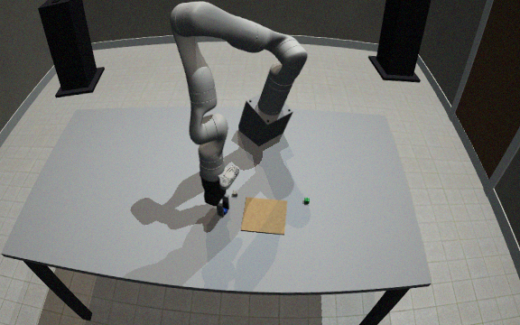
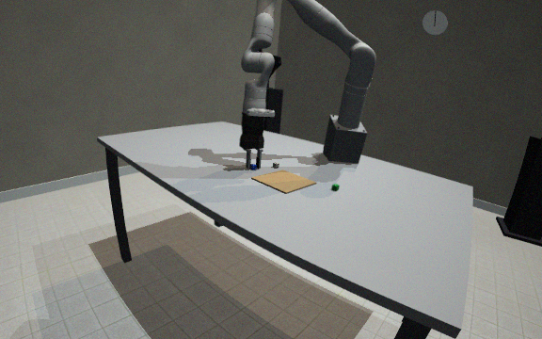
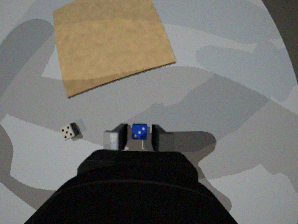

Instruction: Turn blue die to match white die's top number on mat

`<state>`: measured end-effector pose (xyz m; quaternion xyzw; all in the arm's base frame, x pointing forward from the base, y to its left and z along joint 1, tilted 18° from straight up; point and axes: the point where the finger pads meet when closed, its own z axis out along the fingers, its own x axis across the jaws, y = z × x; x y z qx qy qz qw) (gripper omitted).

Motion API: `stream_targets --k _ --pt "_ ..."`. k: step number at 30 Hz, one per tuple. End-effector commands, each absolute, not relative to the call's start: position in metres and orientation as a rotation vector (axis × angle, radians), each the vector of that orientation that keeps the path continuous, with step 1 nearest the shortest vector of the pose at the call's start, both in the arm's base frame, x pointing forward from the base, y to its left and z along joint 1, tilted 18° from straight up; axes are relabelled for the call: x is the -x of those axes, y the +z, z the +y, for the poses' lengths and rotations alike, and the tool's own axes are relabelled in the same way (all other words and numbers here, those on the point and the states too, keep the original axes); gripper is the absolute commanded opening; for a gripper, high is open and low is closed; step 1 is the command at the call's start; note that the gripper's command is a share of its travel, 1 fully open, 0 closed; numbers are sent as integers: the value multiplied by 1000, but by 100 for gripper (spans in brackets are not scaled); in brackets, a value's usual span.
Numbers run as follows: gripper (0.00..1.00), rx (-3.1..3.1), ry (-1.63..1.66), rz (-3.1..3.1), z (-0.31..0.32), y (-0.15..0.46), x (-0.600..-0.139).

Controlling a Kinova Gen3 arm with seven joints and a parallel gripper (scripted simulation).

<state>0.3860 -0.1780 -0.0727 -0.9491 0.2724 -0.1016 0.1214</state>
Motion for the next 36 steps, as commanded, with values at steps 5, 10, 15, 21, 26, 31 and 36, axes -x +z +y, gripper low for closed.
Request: stream_targets --k 5,10,15,21,26,31,36 --pt "64 2772 -299 796 -179 -72 -386" --pt "64 2772 -299 796 -179 -72 -386" --pt "64 2772 -299 796 -179 -72 -386" --pt "34 2772 -299 796 -179 -72 -386" --pt "34 2772 -299 796 -179 -72 -386" --pt "34 2772 -299 796 -179 -72 -386" --pt "34 2772 -299 796 -179 -72 -386"
